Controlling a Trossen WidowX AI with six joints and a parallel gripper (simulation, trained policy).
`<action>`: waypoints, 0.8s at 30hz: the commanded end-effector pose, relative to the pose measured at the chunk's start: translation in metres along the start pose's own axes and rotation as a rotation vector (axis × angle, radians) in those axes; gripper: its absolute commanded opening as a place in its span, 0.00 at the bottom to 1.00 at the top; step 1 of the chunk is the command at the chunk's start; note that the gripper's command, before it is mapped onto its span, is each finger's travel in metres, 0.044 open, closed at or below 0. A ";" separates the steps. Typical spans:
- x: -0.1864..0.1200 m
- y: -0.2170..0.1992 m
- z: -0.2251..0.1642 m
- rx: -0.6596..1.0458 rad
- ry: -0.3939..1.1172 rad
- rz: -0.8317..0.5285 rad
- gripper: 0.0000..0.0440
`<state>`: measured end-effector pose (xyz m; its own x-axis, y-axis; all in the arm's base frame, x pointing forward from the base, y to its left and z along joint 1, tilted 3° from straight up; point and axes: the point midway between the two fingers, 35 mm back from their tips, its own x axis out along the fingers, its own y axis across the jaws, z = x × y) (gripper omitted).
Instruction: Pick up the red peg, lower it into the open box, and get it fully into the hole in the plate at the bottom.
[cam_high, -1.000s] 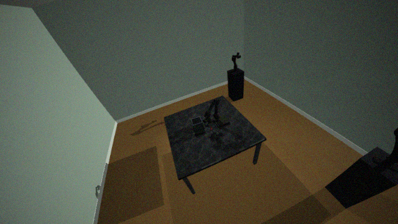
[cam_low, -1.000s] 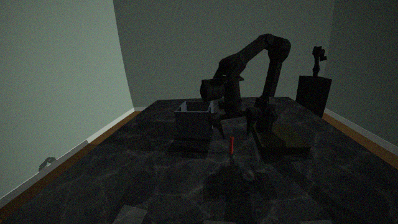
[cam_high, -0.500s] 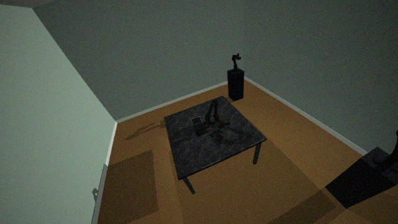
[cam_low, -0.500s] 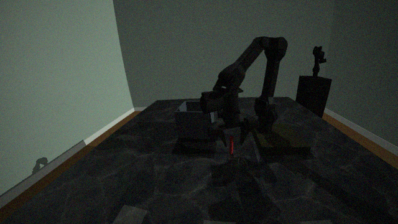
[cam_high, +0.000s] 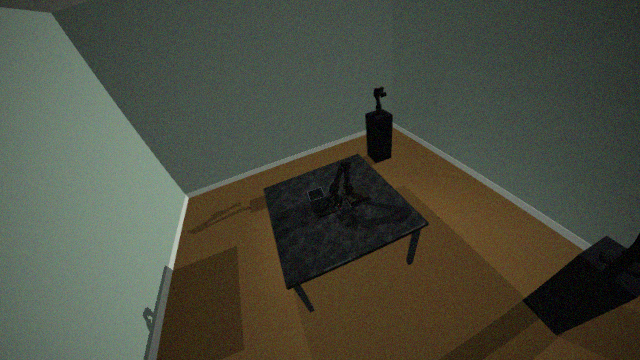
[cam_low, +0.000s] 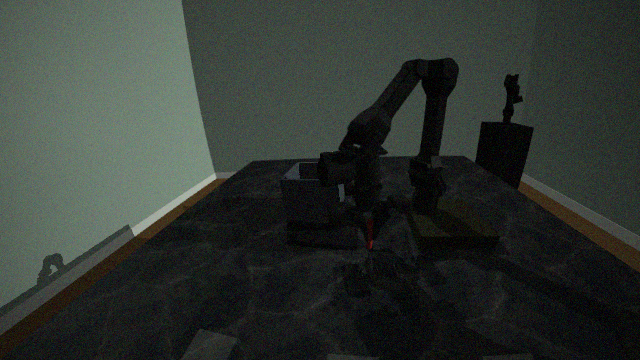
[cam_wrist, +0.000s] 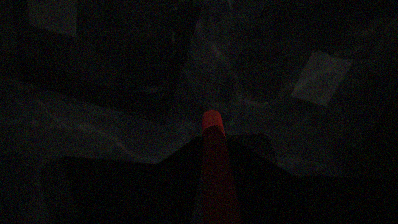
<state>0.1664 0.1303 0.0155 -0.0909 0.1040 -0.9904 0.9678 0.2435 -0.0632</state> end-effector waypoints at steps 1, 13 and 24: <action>-0.010 0.009 -0.005 0.004 0.029 0.045 0.00; -0.048 0.026 -0.015 0.010 0.093 0.161 0.00; -0.099 0.042 -0.012 -0.026 0.097 0.288 0.00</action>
<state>0.2061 0.1449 0.0947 0.1167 0.2575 -0.9592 0.9621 0.2106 0.1735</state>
